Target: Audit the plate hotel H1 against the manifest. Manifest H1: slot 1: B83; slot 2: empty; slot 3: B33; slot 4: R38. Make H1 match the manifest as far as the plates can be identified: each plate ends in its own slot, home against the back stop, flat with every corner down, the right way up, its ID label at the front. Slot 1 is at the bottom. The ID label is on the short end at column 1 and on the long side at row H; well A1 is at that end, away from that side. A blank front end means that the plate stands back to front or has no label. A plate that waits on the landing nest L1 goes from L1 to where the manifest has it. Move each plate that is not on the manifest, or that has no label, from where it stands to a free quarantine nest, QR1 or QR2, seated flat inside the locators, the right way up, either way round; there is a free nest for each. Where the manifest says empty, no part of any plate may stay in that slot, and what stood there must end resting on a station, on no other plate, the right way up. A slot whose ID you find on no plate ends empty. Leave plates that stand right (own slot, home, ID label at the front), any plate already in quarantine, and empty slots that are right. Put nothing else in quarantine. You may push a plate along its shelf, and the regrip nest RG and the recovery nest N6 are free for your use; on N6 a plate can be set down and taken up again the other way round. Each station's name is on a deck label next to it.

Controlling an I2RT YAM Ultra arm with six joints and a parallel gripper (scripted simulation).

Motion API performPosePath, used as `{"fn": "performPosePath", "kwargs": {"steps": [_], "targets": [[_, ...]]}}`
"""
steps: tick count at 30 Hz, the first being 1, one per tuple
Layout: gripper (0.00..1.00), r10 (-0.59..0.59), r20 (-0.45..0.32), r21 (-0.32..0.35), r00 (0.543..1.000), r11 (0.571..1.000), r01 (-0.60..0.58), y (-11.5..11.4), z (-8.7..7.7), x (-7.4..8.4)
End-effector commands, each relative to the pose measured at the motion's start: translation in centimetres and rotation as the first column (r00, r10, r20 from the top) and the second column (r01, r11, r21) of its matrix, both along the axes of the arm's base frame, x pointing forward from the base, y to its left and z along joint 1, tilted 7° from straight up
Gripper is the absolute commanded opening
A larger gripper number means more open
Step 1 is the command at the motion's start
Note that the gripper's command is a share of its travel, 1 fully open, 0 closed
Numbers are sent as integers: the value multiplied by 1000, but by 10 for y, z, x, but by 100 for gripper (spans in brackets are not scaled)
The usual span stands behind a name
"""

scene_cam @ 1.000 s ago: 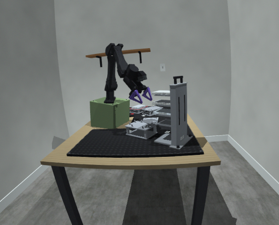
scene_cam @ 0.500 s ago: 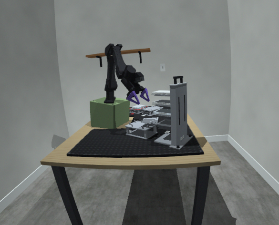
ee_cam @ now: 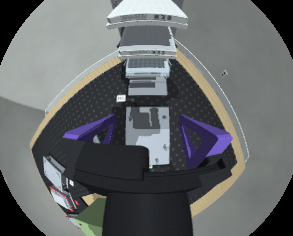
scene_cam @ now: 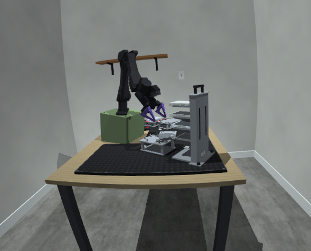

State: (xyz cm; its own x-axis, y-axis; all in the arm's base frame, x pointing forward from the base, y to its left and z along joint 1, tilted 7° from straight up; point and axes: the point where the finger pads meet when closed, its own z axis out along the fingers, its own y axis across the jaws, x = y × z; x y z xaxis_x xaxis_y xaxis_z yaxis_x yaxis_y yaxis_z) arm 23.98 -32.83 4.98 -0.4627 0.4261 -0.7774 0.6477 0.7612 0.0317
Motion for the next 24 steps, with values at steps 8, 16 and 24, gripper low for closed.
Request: {"fn": "performPosePath", "kwargs": {"steps": [8, 16, 24], "targets": [[100, 5, 7, -6, 1000, 1000, -5, 3, -14, 3], [100, 4, 27, -43, 1000, 999, -3, -14, -7, 16], [100, 4, 19, -29, 1000, 1000, -3, -18, -11, 23]]}}
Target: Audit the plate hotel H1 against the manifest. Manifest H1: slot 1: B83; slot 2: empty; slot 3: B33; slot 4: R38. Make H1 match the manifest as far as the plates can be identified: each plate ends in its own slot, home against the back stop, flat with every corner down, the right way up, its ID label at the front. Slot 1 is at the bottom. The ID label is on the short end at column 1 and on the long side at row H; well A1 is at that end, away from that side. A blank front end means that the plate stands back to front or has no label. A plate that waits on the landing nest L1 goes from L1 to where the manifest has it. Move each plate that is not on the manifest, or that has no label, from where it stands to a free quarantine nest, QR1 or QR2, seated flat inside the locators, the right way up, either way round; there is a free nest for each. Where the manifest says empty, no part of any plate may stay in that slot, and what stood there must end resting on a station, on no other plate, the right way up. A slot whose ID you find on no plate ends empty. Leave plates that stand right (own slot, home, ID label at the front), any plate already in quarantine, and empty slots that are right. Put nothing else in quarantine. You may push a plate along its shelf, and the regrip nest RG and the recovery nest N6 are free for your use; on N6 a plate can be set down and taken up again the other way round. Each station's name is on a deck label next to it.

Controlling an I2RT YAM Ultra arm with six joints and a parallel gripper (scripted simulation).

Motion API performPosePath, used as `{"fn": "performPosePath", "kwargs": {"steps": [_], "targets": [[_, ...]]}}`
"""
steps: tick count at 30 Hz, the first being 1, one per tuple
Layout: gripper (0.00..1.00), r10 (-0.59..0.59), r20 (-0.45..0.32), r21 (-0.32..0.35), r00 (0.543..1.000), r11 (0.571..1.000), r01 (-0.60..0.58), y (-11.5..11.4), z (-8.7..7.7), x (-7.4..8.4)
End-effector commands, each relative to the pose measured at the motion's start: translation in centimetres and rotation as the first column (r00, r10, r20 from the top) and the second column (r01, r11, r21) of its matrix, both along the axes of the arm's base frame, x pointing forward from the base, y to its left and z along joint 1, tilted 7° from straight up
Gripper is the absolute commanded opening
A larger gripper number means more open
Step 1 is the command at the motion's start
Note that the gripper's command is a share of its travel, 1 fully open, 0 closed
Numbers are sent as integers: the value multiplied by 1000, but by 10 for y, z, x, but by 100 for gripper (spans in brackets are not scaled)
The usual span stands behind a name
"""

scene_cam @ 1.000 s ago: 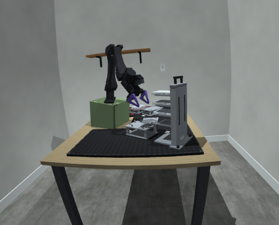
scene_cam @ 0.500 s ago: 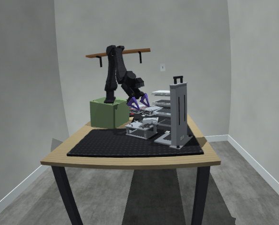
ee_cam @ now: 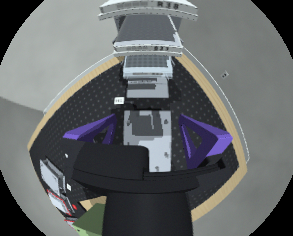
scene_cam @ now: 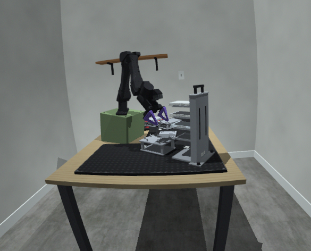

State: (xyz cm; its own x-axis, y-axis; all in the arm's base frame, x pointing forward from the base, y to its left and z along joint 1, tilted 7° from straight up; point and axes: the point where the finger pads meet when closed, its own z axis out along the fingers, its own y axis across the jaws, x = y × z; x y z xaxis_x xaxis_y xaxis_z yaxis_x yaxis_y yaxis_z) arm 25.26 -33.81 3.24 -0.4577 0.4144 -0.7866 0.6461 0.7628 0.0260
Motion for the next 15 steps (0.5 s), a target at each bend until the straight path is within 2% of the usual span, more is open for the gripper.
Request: {"fn": "performPosePath", "kwargs": {"steps": [1, 8, 10, 12, 13, 15], "targets": [[100, 2, 10, -13, 1000, 1000, -2, -9, 6, 11], [100, 2, 8, -9, 1000, 1000, -2, -16, 4, 20], [100, 0, 28, -39, 1000, 999, 1, -19, 19, 20], [100, 0, 28, -39, 1000, 999, 1, -19, 19, 20], [100, 0, 12, -18, 1000, 1000, 0, -14, 6, 15], [100, 0, 12, -18, 1000, 1000, 0, -14, 6, 15]]}}
